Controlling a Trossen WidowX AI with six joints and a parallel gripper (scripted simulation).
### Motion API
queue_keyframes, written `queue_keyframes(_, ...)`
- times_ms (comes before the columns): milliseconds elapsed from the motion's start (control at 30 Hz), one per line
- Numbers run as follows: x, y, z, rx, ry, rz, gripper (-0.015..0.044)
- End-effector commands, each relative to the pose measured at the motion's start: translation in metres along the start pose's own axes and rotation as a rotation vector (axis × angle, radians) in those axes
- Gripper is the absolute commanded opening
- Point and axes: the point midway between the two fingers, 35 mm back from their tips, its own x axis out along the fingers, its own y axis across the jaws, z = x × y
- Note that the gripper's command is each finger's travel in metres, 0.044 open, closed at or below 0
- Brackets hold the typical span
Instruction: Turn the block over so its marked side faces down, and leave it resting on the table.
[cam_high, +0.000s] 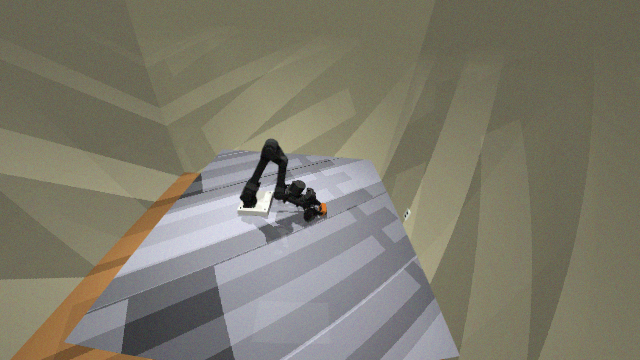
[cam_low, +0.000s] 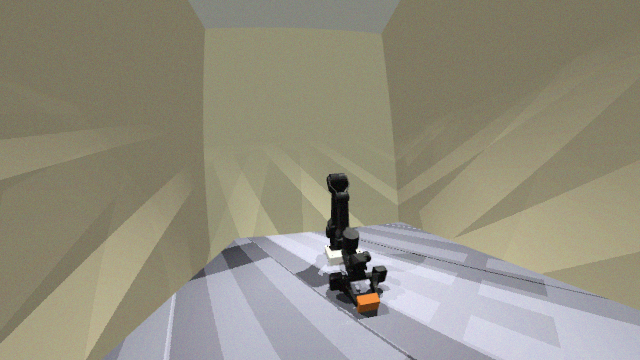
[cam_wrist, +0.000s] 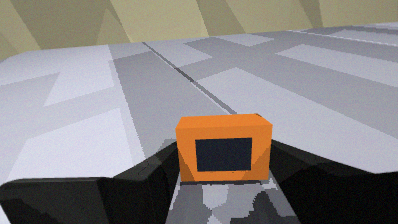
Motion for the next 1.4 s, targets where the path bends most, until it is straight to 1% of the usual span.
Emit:
queue_keyframes(0,-0.0070,-0.0004,-0.0024,-0.004,-0.036,0.000,0.0000)
queue_keyframes(233,-0.0096,-0.0005,-0.0002,-0.004,-0.070,0.000,0.0000)
queue_keyframes(633,-0.0096,-0.0005,-0.0002,-0.004,-0.070,0.000,0.0000)
queue_keyframes(1167,-0.0096,-0.0005,-0.0002,-0.004,-0.070,0.000,0.0420)
queue_keyframes(1200,-0.0096,-0.0005,-0.0002,-0.004,-0.070,0.000,0.0440)
queue_keyframes(1367,-0.0096,-0.0005,-0.0002,-0.004,-0.070,0.000,0.0440)
